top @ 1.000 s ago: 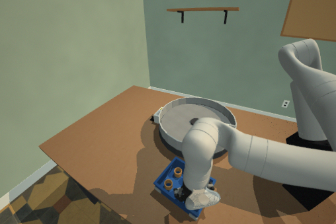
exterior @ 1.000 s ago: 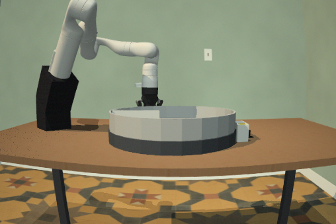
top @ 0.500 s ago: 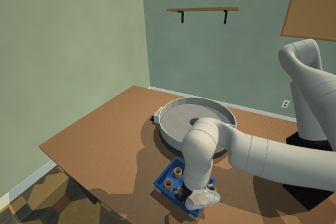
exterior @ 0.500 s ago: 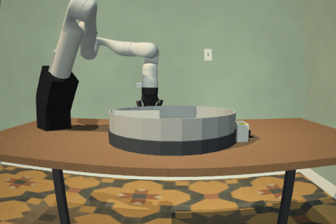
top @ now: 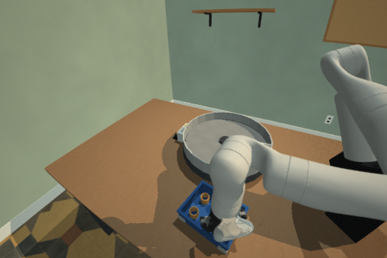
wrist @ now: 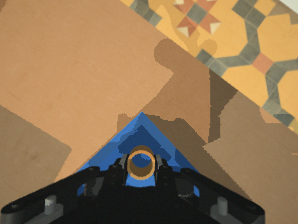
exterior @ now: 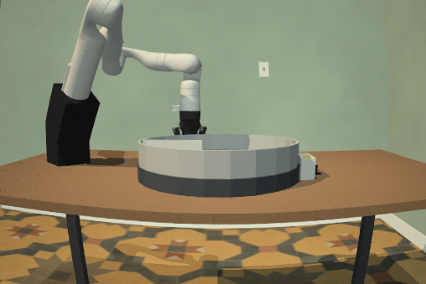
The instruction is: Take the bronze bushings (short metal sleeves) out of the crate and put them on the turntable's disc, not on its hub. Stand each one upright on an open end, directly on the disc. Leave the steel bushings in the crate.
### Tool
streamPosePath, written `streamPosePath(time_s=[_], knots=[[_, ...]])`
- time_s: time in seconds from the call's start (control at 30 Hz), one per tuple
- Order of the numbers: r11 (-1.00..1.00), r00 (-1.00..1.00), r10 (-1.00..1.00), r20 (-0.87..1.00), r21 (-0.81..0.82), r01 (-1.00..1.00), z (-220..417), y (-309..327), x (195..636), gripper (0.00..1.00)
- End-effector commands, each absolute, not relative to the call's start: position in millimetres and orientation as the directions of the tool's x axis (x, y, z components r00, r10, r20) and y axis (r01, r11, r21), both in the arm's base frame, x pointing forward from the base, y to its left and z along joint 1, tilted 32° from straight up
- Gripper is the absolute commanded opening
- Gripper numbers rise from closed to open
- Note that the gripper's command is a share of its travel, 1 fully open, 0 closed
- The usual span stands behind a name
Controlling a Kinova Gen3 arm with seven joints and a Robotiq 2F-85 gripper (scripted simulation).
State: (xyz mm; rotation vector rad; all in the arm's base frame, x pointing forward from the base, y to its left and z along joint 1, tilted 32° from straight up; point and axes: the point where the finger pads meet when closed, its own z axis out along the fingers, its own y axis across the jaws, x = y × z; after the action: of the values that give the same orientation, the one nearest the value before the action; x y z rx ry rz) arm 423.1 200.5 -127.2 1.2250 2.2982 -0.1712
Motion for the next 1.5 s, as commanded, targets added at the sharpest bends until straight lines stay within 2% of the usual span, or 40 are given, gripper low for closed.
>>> streamPosePath(time_s=[0.0, 1.0, 1.47], knots=[[0.585, -0.452, 0.736, -0.504, 0.137, 0.8, -122, 203, 422, 0.0], [0.585, -0.452, 0.736, -0.504, 0.136, 0.8, -33, 240, 380, 0.0], [0.586, -0.454, 0.735, -0.504, 0.135, 0.799, -20, 245, 374, 0.0]])
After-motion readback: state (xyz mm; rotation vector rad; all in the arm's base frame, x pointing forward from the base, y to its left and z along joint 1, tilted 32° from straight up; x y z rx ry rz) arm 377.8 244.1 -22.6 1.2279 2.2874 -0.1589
